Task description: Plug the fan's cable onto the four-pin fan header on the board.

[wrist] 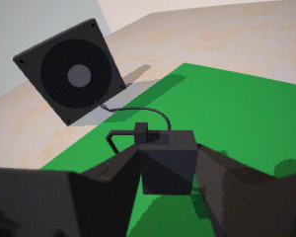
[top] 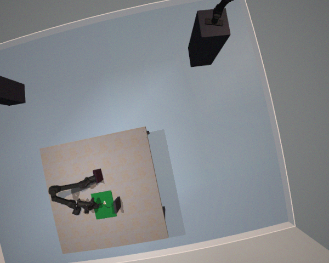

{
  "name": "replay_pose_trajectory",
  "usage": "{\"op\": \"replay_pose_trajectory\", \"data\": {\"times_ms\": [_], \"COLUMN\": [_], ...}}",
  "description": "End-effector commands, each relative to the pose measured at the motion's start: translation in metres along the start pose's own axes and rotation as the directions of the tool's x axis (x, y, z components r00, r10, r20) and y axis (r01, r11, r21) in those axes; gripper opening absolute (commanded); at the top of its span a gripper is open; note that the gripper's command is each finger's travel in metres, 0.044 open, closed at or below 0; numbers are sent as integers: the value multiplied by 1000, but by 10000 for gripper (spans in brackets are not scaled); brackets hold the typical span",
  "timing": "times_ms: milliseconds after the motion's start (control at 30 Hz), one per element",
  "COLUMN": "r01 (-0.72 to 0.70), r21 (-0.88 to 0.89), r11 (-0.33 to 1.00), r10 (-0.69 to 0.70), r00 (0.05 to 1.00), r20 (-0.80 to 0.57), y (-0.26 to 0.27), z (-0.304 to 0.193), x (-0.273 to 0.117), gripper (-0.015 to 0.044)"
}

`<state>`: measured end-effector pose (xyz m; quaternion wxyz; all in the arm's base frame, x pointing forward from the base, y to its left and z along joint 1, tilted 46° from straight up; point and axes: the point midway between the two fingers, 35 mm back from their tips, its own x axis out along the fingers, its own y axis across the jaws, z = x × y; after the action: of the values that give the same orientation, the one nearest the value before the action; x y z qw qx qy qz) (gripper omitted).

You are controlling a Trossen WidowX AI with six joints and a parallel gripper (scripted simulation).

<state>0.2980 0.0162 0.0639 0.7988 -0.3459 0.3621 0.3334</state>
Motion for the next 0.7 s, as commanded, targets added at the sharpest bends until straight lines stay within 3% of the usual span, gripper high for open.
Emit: {"op": "replay_pose_trajectory", "data": {"times_ms": [0,667], "r01": [25,203], "r21": [-31,-192], "r11": [999,960], "r10": [-23,-142], "r00": [998,946], "r20": [53,290], "y": [-1,-3], "z": [0,3], "x": [-4,-27], "gripper": [0,0]}}
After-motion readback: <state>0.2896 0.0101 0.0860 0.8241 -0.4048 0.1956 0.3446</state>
